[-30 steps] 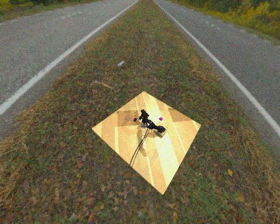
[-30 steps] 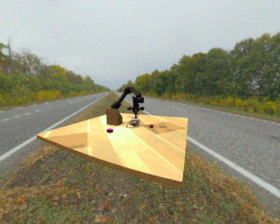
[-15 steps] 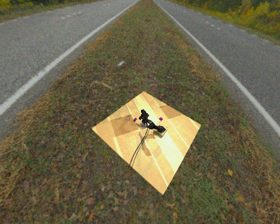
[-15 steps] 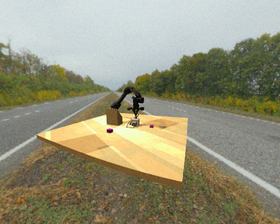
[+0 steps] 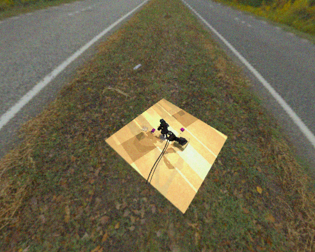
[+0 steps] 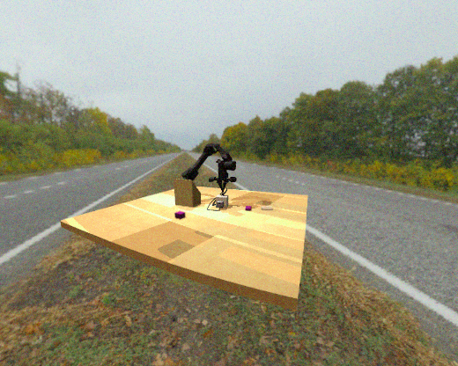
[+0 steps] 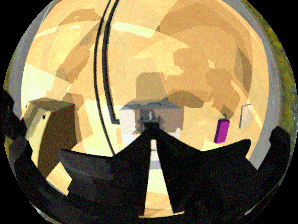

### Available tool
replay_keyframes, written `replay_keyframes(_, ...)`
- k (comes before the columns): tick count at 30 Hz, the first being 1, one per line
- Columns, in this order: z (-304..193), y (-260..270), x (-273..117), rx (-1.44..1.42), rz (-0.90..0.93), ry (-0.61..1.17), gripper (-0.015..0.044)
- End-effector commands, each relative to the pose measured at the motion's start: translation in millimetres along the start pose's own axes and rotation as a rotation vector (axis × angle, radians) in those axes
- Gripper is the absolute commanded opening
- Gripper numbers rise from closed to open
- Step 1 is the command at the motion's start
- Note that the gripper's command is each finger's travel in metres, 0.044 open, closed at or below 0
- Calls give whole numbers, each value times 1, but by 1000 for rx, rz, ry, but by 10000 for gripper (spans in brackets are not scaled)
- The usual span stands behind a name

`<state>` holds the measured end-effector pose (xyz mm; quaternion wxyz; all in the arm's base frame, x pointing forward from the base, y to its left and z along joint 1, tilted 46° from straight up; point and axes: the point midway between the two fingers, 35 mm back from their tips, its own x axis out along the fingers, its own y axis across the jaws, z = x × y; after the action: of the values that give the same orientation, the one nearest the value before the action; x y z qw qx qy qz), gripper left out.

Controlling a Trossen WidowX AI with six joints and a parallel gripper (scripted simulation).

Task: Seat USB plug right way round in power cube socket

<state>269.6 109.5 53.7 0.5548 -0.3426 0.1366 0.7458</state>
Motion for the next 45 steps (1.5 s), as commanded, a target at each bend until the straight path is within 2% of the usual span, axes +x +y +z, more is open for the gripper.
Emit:
replay_keyframes(1, 2, 0, 3, -1, 4, -7, 0)
replay_keyframes(21, 2, 0, 3, -1, 4, -7, 0)
replay_keyframes(25, 0, 0, 0, 0, 0, 0, 95)
replay_keyframes(45, 0, 0, -2, -1, -1, 1, 95)
